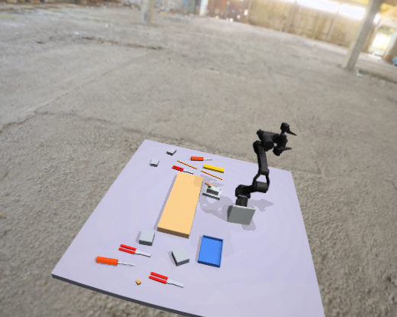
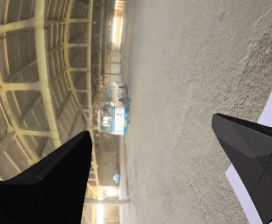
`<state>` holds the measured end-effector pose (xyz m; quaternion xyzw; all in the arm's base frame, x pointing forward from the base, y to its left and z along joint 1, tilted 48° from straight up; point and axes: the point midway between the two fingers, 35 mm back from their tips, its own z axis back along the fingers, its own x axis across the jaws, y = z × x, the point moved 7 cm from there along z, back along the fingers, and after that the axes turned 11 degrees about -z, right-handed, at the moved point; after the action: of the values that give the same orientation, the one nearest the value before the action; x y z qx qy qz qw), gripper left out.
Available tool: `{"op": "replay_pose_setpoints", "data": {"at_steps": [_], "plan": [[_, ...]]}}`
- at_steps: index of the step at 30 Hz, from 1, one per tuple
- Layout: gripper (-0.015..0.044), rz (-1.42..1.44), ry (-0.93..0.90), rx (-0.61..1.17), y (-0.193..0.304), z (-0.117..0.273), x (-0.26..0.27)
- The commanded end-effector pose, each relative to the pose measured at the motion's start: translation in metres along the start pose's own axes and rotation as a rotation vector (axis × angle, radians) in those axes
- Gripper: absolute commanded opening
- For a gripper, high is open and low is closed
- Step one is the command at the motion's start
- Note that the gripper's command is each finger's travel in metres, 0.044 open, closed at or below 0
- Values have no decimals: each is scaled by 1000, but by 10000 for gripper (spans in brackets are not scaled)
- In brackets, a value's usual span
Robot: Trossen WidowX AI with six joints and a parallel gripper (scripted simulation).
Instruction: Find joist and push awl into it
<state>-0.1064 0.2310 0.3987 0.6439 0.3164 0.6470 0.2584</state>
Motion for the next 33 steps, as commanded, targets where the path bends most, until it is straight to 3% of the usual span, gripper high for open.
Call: {"op": "replay_pose_setpoints", "data": {"at_steps": [1, 4, 11, 19, 24, 33], "plan": [[426, 0, -7, 0, 1, 0, 0], [440, 39, -67, 25, 20, -4, -4], [440, 402, -17, 249, 107, -29, -44], [440, 661, -33, 521, 172, -28, -84], [440, 852, -106, 716, 210, -11, -111], [440, 1174, -171, 1156, 258, 61, -194]]}}
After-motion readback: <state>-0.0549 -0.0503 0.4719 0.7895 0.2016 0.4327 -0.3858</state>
